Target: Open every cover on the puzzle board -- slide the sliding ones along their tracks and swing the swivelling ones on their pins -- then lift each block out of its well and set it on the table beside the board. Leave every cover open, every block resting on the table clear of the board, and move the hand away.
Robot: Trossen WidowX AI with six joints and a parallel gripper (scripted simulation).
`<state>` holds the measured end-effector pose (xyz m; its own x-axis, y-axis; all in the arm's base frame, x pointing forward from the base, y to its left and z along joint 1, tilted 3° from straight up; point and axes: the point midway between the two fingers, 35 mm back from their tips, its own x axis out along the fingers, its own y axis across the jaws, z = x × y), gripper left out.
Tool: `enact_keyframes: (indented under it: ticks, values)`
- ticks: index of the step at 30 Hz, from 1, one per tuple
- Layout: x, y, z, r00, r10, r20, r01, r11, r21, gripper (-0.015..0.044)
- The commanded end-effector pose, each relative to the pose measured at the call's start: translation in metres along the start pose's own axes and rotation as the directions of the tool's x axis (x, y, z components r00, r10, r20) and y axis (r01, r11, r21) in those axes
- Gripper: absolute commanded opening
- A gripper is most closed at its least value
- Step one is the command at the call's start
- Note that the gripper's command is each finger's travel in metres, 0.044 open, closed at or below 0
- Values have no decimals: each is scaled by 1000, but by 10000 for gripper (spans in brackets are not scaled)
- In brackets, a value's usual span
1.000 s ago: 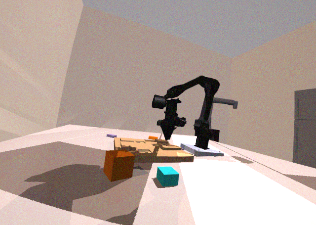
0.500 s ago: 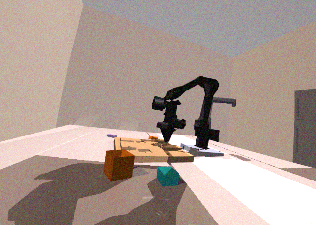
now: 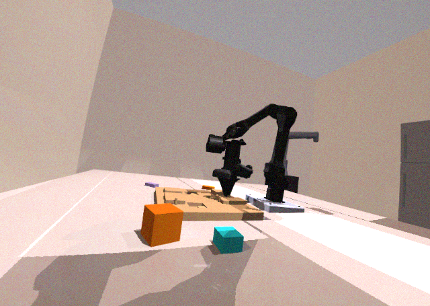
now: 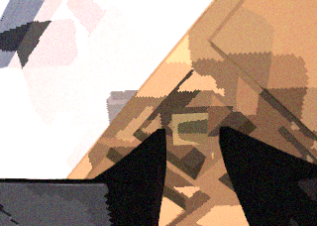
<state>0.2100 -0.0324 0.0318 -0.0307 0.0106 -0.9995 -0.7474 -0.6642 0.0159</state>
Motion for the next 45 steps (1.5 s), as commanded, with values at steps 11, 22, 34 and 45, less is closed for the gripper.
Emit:
enact_keyframes:
  ticks: [11,22,34,45]
  values:
    - [9,0,0,1000,0,3,0,1000,0,144]
    - [10,0,0,1000,-2,-2,2,1000,0,117]
    - [8,0,0,1000,-1,-2,1,1000,0,80]
    - [-6,-1,-1,1000,-1,0,1,1000,0,80]
